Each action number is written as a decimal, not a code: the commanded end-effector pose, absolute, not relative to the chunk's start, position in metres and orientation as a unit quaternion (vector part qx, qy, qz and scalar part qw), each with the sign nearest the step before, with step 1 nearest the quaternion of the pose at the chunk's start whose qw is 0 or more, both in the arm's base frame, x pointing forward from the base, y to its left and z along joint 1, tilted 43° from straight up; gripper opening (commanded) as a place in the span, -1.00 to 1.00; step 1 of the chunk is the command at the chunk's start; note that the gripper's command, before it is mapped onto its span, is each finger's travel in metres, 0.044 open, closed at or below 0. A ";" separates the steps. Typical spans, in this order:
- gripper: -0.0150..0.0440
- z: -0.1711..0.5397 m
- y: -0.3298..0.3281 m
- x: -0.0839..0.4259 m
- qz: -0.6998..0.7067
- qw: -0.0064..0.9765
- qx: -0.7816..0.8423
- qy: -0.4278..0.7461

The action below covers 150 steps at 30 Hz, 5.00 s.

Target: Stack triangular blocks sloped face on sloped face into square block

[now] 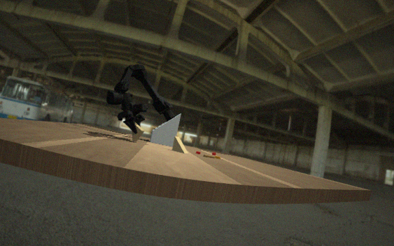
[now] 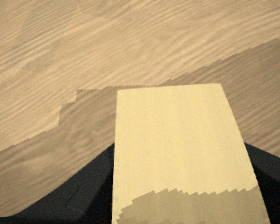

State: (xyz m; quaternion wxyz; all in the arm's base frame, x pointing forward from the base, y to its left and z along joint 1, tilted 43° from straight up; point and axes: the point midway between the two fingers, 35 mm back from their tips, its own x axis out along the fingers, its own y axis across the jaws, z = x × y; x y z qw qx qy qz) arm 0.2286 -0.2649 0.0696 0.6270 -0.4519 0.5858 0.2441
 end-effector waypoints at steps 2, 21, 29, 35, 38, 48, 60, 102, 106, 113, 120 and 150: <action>-0.49 0.075 -0.271 0.224 0.274 0.665 -0.436 0.540; 0.75 0.080 -0.274 0.222 0.280 0.675 -0.434 0.526; 1.00 0.080 -0.274 0.222 0.280 0.675 -0.434 0.526; 1.00 0.108 -0.251 0.231 0.281 0.676 -0.434 0.525; 1.00 0.144 -0.215 0.237 0.282 0.677 -0.435 0.523; 1.00 0.128 -0.209 0.235 0.282 0.656 -0.385 0.585; 1.00 0.067 -0.214 0.220 0.034 0.211 -0.382 0.899; 1.00 0.043 -0.276 0.234 -0.085 0.127 -0.517 0.843; 1.00 0.047 -0.287 0.226 -0.097 0.118 -0.509 0.847; 1.00 0.055 -0.298 0.213 -0.111 0.105 -0.496 0.855; 1.00 0.055 -0.299 0.214 -0.111 0.105 -0.496 0.855; -0.07 0.054 -0.298 0.214 -0.110 0.108 -0.496 0.854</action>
